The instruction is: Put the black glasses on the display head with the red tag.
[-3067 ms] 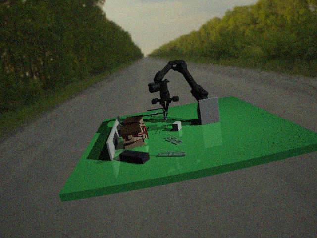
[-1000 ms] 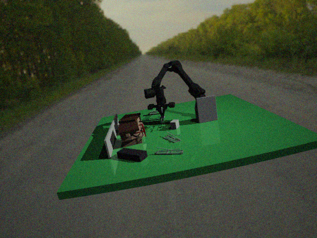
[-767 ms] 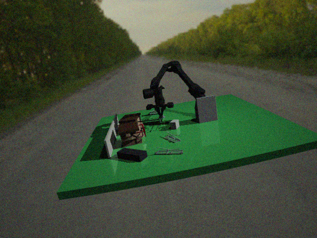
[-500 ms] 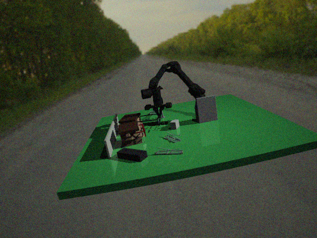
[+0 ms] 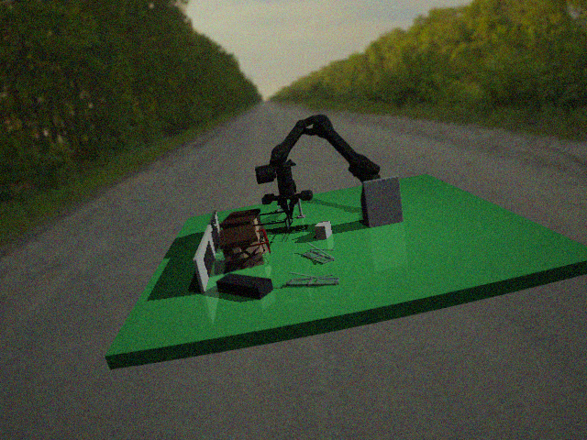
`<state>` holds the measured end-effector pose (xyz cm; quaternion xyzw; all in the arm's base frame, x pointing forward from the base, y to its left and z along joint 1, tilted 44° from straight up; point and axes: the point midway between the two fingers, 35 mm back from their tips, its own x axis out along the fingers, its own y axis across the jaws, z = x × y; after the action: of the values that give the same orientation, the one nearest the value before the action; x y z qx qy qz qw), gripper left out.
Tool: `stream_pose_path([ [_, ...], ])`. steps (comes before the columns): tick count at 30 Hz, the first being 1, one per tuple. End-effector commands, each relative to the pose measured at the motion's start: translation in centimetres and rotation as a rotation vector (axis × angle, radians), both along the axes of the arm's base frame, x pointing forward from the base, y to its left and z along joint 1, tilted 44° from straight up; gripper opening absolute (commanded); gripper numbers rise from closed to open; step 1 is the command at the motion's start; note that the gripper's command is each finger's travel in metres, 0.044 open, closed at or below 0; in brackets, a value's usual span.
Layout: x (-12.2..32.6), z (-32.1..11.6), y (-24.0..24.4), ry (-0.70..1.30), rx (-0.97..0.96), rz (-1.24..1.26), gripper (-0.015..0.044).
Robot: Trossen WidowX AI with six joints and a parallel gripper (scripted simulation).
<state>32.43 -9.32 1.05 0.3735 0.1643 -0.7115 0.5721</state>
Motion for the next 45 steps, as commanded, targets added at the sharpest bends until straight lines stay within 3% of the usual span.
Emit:
stream_pose_path([
  [1, 0.7, 0.3, -0.2, -0.004, -0.003, 0.004, 0.0000],
  [45, 6.8, 1.4, -2.3, -0.008, -0.005, 0.004, 0.0000],
])
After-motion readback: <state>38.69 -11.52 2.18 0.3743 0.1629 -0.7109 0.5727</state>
